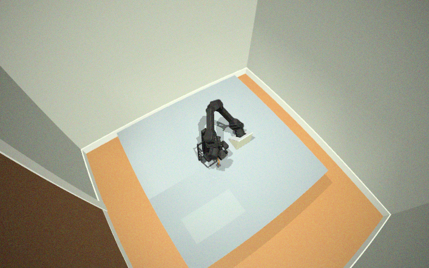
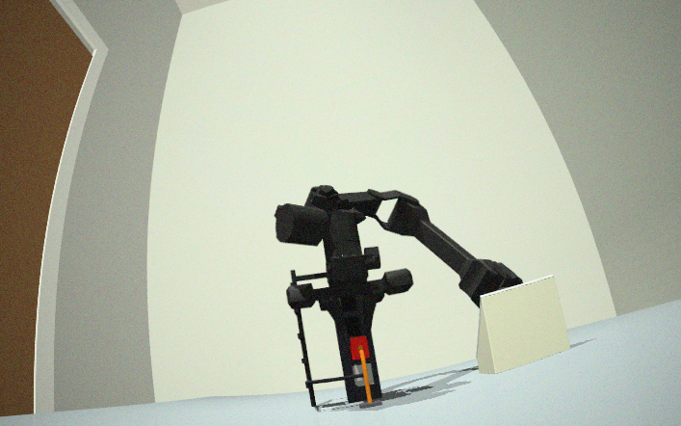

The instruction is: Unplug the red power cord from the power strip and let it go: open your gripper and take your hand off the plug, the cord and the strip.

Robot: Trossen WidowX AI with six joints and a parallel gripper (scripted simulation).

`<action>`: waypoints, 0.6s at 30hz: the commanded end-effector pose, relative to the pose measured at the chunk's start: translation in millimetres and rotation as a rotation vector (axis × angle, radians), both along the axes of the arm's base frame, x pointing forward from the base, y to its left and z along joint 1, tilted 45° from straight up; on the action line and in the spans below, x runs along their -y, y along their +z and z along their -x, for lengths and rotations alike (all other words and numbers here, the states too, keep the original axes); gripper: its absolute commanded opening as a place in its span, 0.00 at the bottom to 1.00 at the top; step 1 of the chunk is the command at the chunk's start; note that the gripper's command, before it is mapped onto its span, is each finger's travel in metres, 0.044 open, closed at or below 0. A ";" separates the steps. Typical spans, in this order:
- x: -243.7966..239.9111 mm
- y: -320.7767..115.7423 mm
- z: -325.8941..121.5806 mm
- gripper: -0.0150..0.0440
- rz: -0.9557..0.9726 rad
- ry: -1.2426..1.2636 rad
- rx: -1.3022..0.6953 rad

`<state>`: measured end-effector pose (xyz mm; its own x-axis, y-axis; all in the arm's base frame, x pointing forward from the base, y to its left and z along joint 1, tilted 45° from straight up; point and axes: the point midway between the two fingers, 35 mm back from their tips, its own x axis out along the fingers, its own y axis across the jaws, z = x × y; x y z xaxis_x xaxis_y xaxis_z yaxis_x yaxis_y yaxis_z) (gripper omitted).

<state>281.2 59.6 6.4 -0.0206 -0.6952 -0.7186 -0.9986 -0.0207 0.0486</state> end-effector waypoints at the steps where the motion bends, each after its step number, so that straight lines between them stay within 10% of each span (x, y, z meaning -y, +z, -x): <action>1: -4.3 -3.4 0.0 0.25 -0.001 0.001 -0.001; 18: -25.3 -21.7 0.0 0.25 -0.004 0.002 0.000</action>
<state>282.6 59.9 1.6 -0.0239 -0.7322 -0.6806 -0.9988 -0.0110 0.0470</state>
